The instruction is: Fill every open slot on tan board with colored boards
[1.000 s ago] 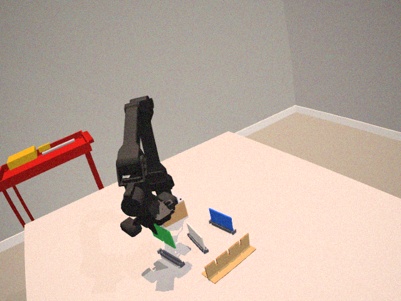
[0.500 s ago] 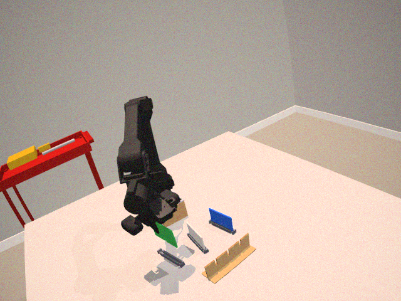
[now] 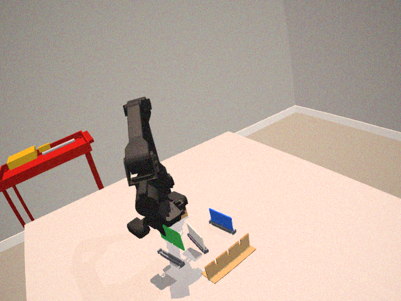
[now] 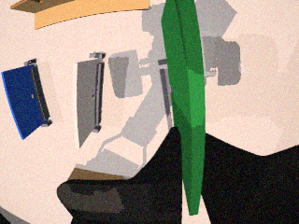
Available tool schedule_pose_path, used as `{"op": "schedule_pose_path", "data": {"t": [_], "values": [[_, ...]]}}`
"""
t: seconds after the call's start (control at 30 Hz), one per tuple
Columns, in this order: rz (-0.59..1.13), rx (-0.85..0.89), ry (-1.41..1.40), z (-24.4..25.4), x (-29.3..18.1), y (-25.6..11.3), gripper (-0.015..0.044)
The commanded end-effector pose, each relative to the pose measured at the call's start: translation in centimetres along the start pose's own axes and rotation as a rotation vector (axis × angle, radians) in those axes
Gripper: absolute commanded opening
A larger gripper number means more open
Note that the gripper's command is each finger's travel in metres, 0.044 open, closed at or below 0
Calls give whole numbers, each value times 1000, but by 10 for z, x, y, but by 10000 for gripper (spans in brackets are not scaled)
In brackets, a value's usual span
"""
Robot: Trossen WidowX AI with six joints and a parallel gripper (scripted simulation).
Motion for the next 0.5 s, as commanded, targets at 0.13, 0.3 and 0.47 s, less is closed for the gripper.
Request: {"op": "schedule_pose_path", "data": {"t": [0.13, 0.3, 0.47], "values": [[-9, -8, 8, -3, 18, -2, 0], [-10, -7, 21, -4, 30, -3, 0], [-11, -7, 35, -4, 41, -4, 0]]}}
Point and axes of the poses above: the point midway between the two fingers, 35 mm back from their tips, its own y axis out along the fingers, its own z axis across the jaws, x = y × z, the point moved 5 cm from there along -y, back along the fingers, and after that the axes turned 15 degrees about -y, right-handed, at the moved point
